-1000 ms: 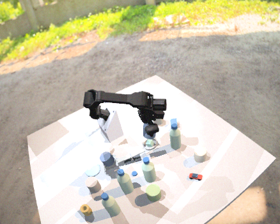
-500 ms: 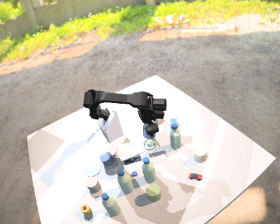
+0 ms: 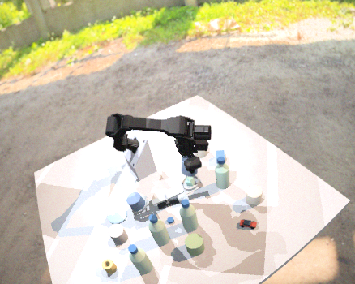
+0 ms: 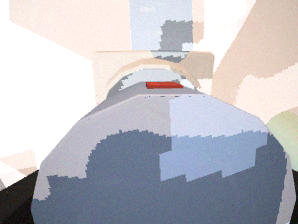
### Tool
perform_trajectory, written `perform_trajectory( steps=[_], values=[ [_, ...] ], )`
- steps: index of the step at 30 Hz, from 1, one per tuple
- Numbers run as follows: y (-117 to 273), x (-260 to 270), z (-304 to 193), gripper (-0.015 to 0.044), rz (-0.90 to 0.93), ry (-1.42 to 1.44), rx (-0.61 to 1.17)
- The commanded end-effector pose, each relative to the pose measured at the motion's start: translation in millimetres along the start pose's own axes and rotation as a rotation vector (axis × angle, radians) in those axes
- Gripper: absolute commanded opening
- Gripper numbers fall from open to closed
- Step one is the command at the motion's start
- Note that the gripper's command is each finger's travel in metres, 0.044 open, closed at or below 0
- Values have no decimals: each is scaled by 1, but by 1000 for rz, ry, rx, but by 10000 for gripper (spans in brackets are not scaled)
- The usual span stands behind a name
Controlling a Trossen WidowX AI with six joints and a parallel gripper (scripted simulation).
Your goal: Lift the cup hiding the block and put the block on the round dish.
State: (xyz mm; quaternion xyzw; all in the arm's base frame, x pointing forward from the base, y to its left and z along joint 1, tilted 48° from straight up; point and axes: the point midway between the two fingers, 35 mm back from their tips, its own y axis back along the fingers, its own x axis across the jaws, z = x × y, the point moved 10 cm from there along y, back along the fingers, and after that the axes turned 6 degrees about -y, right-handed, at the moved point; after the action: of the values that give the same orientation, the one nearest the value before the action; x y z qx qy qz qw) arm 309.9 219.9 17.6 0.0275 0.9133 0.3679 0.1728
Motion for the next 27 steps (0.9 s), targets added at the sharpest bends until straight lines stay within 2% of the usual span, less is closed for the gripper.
perform_trajectory(
  steps=[1,4,14,23,27],
  values=[
    [1,1,1,0,-3,2,-3],
    [-10,18,15,0,-3,1,-7],
    [-85,129,66,0,-4,-4,-17],
    [-91,135,68,0,-4,-4,-17],
    [-106,134,68,0,-4,-4,-17]
  ],
)
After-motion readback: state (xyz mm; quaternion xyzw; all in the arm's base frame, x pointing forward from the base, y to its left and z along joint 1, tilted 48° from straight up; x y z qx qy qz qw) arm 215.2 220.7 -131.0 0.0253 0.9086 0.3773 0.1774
